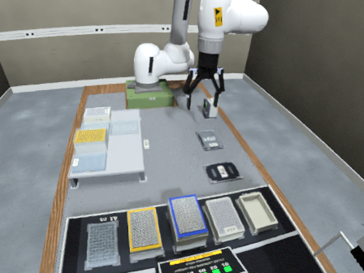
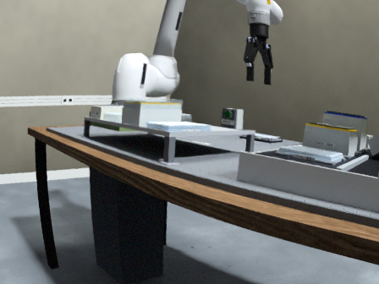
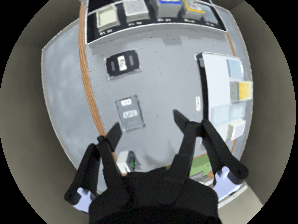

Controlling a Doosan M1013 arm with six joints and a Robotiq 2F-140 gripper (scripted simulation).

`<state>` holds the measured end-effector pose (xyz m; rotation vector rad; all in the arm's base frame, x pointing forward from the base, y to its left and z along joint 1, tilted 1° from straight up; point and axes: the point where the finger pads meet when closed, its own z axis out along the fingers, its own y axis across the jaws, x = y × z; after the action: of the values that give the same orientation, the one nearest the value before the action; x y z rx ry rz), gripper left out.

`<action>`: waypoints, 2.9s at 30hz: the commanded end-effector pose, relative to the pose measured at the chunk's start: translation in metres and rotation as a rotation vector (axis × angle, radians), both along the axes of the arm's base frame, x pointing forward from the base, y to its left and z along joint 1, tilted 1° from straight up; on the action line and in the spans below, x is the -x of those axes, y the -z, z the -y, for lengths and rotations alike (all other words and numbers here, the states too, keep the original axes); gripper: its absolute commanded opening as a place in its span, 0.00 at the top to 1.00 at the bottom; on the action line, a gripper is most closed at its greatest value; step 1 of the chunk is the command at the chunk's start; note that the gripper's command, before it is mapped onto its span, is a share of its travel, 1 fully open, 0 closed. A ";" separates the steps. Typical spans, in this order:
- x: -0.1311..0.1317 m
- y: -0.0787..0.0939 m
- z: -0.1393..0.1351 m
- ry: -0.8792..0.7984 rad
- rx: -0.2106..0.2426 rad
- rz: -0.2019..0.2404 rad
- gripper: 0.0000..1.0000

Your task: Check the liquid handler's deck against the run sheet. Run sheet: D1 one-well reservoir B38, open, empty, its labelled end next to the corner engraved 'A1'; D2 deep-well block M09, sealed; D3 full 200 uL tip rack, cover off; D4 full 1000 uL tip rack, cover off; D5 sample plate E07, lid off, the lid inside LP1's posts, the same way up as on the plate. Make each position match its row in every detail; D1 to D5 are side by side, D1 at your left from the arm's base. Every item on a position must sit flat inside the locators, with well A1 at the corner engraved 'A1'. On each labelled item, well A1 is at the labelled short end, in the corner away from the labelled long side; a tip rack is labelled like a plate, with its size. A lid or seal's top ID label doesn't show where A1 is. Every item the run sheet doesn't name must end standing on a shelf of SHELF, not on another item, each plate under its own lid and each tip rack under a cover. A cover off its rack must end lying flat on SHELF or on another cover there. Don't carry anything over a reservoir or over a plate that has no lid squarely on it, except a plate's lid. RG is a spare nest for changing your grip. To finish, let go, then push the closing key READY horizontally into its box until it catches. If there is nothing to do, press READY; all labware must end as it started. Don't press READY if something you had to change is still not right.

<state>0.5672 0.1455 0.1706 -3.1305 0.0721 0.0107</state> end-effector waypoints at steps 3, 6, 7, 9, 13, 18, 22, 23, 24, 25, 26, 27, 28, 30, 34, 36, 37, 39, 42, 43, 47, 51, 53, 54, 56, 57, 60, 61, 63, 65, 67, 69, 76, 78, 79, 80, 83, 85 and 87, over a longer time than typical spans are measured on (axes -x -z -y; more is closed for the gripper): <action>-0.026 -0.007 0.019 0.001 -0.001 -0.005 0.21; -0.038 -0.009 0.028 0.001 -0.001 -0.004 0.21; -0.038 -0.009 0.028 0.001 -0.001 -0.004 0.21; -0.042 -0.010 0.031 0.001 -0.001 -0.004 0.21; -0.058 -0.014 0.043 0.000 -0.001 -0.004 0.21; -0.078 -0.018 0.058 0.000 0.000 -0.004 0.21; -0.094 -0.021 0.070 0.000 0.000 -0.004 0.21; -0.098 -0.022 0.073 0.000 0.000 -0.004 0.21; -0.098 -0.022 0.073 0.000 0.000 -0.004 0.21; -0.098 -0.022 0.073 0.000 0.000 -0.004 0.21; -0.102 -0.023 0.076 0.000 0.000 -0.004 0.21; -0.106 -0.024 0.079 0.000 0.000 -0.004 0.21; -0.110 -0.024 0.082 0.000 0.000 -0.004 0.21; -0.118 -0.026 0.088 0.000 0.000 -0.004 0.21; -0.134 -0.029 0.099 0.000 0.001 -0.004 0.21; -0.141 -0.031 0.105 0.000 0.001 -0.004 0.21; -0.145 -0.032 0.108 0.000 0.001 -0.004 0.21; -0.153 -0.034 0.114 0.000 0.001 -0.004 0.21; -0.157 -0.034 0.117 0.000 0.001 -0.004 0.21; -0.161 -0.035 0.120 0.000 0.001 -0.004 0.21; -0.177 -0.039 0.132 0.000 0.001 -0.004 0.21; -0.193 -0.042 0.143 0.000 0.001 -0.004 0.21; -0.201 -0.044 0.149 0.000 0.001 -0.004 0.21; -0.205 -0.044 0.152 0.000 0.001 -0.004 0.21; -0.213 -0.046 0.158 0.000 0.001 -0.004 0.21; -0.217 -0.047 0.161 0.000 0.001 -0.004 0.21; -0.221 -0.048 0.164 0.000 0.001 -0.004 0.21; -0.225 -0.049 0.167 0.000 0.001 -0.004 0.21; -0.232 -0.050 0.173 0.000 0.001 -0.004 0.21; -0.240 -0.052 0.179 0.000 0.001 -0.004 0.21; -0.248 -0.054 0.184 0.000 0.001 -0.004 0.21; -0.256 -0.055 0.190 0.000 0.001 -0.004 0.21; -0.256 -0.055 0.190 0.001 0.001 -0.004 0.21; -0.255 -0.056 0.189 0.001 0.001 -0.003 0.21; -0.255 -0.056 0.189 0.001 0.001 -0.003 0.21; -0.258 -0.055 0.194 0.013 0.001 -0.004 0.21; -0.266 -0.055 0.207 0.007 0.001 -0.004 0.21; -0.271 -0.055 0.216 0.007 0.001 -0.004 0.21; -0.276 -0.054 0.224 0.007 0.001 -0.004 0.21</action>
<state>0.8348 -0.0611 0.2238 -3.1287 0.0831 0.0107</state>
